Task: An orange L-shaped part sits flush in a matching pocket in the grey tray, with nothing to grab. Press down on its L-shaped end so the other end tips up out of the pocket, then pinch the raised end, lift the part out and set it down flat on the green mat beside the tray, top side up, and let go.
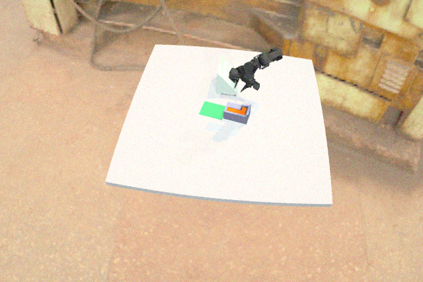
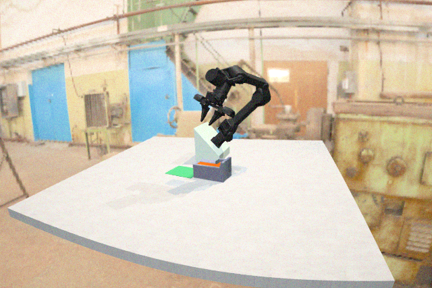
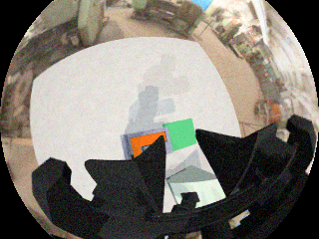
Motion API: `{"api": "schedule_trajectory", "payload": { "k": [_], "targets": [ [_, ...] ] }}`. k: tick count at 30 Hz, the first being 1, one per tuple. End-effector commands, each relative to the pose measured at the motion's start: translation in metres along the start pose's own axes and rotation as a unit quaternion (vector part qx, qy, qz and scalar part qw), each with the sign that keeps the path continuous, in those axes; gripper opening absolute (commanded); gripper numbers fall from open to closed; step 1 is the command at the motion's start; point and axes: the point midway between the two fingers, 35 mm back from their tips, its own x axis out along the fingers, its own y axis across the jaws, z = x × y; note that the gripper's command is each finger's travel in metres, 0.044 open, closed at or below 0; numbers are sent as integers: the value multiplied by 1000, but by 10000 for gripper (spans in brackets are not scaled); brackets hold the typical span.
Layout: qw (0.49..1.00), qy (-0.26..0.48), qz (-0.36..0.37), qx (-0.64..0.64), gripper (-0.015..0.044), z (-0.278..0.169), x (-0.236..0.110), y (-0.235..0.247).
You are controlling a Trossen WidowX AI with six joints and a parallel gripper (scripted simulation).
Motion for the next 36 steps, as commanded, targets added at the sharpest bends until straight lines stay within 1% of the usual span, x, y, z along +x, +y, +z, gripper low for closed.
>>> {"api": "schedule_trajectory", "payload": {
  "k": [1, 3, 5, 14, 16, 22, 36],
  "targets": [
    [986, 113, 124, 6, 180, -25, 42, 59],
    [971, 165, 173, 12, 180, -37, 54, 85],
    [964, 185, 190, 16, 180, -42, 58, 94],
    [964, 185, 190, 16, 180, -43, 60, 95],
    [964, 184, 189, 16, 180, -45, 70, 99],
    [964, 184, 191, 16, 180, -67, 119, 122],
    [964, 184, 191, 15, 180, -71, 130, 126]
  ]
}}
